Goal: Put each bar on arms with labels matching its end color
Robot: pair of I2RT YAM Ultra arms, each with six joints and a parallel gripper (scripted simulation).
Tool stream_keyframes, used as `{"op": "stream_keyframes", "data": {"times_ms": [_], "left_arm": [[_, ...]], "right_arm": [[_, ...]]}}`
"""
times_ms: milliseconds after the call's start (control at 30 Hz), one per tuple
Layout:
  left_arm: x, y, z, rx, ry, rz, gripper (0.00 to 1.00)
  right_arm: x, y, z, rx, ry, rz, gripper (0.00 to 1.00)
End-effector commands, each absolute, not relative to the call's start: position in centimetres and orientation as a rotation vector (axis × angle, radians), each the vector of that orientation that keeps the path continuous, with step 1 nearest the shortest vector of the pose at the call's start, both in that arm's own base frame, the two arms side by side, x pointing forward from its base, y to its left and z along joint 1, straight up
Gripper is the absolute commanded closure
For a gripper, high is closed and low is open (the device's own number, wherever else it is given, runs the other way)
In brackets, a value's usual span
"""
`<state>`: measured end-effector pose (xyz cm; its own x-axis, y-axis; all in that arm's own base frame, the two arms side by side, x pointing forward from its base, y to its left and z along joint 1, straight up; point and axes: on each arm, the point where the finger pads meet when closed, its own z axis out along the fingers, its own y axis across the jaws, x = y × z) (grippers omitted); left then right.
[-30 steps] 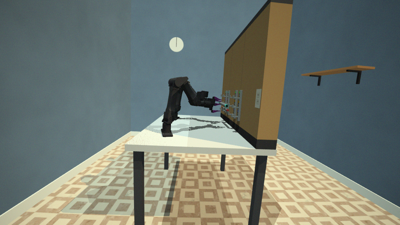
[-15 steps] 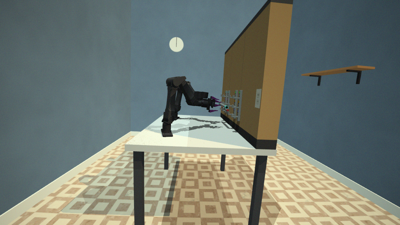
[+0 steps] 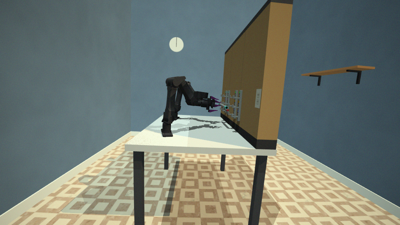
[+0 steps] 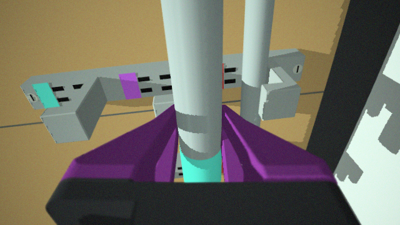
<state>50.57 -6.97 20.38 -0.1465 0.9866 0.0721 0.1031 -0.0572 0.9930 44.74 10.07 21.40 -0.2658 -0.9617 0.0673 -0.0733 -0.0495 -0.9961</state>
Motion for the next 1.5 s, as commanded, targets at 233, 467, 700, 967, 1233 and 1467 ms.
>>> {"op": "stream_keyframes", "data": {"times_ms": [233,467,700,967,1233,1467], "left_arm": [[50.5,-7.3,23.6,1.133,1.315,1.318,1.00],[50.4,-7.3,23.8,1.133,1.315,1.318,1.00],[50.3,-7.3,24.0,1.133,1.315,1.318,1.00],[50.3,-7.2,24.3,1.133,1.315,1.318,1.00],[50.2,-7.2,24.5,1.133,1.315,1.318,1.00],[50.2,-7.2,24.8,1.133,1.315,1.318,1.00]], "right_arm": [[44.3,10.2,23.8,-1.073,1.403,-1.406,0.00],[44.3,10.2,23.8,-1.073,1.403,-1.406,0.00],[44.3,10.3,23.8,-1.073,1.403,-1.406,0.00],[44.3,10.3,23.8,-1.073,1.403,-1.406,0.00],[44.3,10.3,23.8,-1.073,1.403,-1.406,0.00],[44.3,10.3,23.8,-1.073,1.403,-1.406,0.00]]}}
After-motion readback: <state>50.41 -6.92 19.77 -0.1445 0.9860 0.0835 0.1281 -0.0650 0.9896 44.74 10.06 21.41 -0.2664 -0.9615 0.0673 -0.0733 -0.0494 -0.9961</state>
